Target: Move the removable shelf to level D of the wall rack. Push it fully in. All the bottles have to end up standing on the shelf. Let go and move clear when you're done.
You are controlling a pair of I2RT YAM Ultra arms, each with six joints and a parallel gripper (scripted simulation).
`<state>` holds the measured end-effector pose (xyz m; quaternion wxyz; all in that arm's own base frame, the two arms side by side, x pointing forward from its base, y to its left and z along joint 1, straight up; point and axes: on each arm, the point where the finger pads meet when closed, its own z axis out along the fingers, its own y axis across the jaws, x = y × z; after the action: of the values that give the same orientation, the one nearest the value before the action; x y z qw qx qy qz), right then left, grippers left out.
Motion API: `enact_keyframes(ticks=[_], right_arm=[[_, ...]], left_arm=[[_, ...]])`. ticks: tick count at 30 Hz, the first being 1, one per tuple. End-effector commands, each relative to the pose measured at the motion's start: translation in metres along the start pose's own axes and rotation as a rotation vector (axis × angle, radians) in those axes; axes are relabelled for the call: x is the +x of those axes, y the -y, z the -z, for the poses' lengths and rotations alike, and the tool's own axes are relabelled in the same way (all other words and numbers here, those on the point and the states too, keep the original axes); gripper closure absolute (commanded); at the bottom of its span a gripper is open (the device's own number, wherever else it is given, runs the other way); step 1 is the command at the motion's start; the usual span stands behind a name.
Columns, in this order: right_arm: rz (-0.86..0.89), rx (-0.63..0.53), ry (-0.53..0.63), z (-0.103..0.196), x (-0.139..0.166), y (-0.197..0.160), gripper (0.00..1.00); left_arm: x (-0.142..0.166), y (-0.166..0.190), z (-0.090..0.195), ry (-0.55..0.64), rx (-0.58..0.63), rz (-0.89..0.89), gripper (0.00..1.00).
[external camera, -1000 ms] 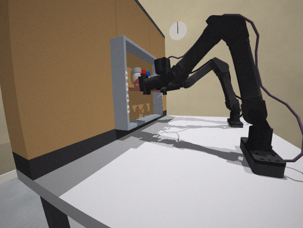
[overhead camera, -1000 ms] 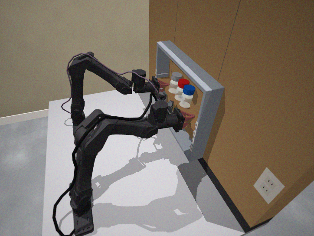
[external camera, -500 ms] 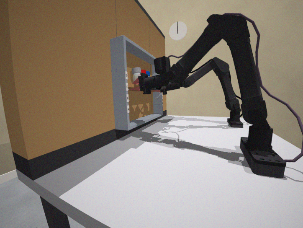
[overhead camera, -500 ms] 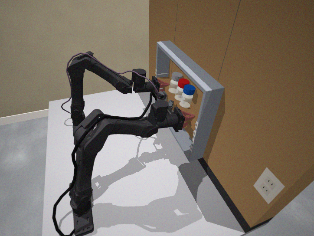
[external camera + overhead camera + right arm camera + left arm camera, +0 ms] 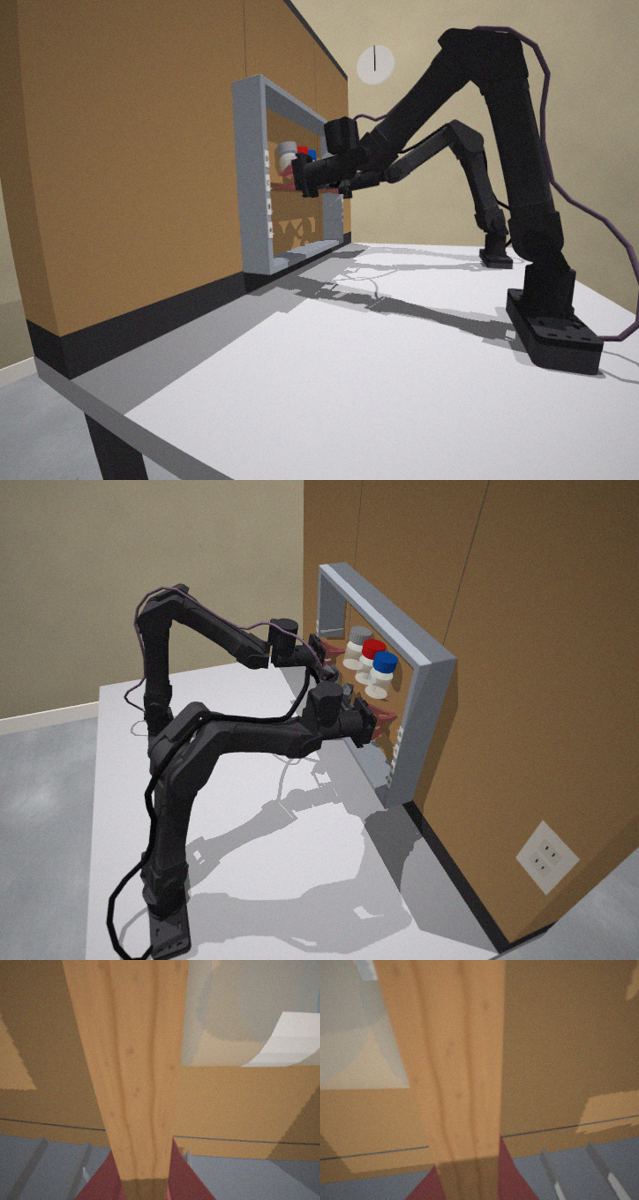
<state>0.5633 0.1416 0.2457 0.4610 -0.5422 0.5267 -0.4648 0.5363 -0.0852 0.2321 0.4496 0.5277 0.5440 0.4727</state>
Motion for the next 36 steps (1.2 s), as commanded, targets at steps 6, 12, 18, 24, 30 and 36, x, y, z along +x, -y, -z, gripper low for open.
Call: enact_keyframes(ticks=[6, 12, 18, 24, 30, 36], right_arm=[[-0.019, 0.143, -0.001, 0.008, 0.004, 0.069, 1.00], [-0.019, 0.143, -0.001, 0.010, 0.004, 0.070, 1.00], [-0.019, 0.143, -0.001, 0.017, 0.004, 0.072, 1.00], [-0.019, 0.143, -0.001, 0.025, 0.004, 0.073, 1.00], [-0.019, 0.143, -0.001, 0.030, 0.004, 0.073, 1.00], [-0.019, 0.143, -0.001, 0.038, 0.004, 0.070, 1.00]], left_arm=[[0.003, -0.068, 0.006, 0.000, -0.149, 0.010, 1.00], [0.003, -0.070, 0.008, 0.000, -0.149, 0.010, 1.00], [0.003, -0.071, 0.016, 0.000, -0.149, 0.010, 1.00], [0.003, -0.072, 0.024, 0.000, -0.149, 0.010, 1.00], [0.003, -0.071, 0.029, 0.000, -0.149, 0.010, 1.00], [0.003, -0.067, 0.036, 0.000, -0.149, 0.010, 1.00]])
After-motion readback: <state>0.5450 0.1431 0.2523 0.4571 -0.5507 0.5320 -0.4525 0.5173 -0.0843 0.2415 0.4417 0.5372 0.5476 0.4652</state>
